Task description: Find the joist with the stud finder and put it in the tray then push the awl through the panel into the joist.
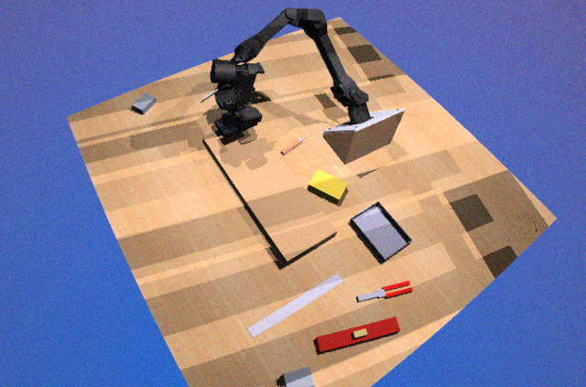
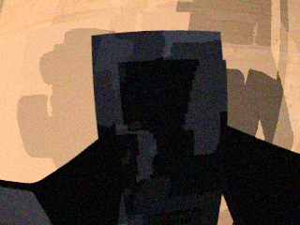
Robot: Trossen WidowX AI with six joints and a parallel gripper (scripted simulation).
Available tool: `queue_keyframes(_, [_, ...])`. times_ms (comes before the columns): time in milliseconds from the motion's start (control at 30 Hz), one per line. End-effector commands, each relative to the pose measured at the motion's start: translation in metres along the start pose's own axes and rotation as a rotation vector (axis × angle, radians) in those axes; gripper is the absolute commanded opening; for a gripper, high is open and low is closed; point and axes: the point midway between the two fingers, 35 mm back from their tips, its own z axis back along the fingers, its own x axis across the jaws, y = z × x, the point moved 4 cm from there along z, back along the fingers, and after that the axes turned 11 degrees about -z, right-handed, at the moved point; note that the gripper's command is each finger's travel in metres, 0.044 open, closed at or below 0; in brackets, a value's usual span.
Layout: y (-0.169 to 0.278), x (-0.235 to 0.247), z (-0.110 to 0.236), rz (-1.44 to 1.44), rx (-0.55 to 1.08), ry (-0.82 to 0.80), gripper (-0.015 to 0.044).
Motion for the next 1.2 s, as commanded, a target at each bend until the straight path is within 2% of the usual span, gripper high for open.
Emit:
queue_keyframes(0, [0.000, 0.002, -0.004, 0.007, -0.009, -0.007, 0.0000])
queue_keyframes(1167, [0.015, -0.002, -0.056, 0.007, -0.011, -0.003, 0.0000])
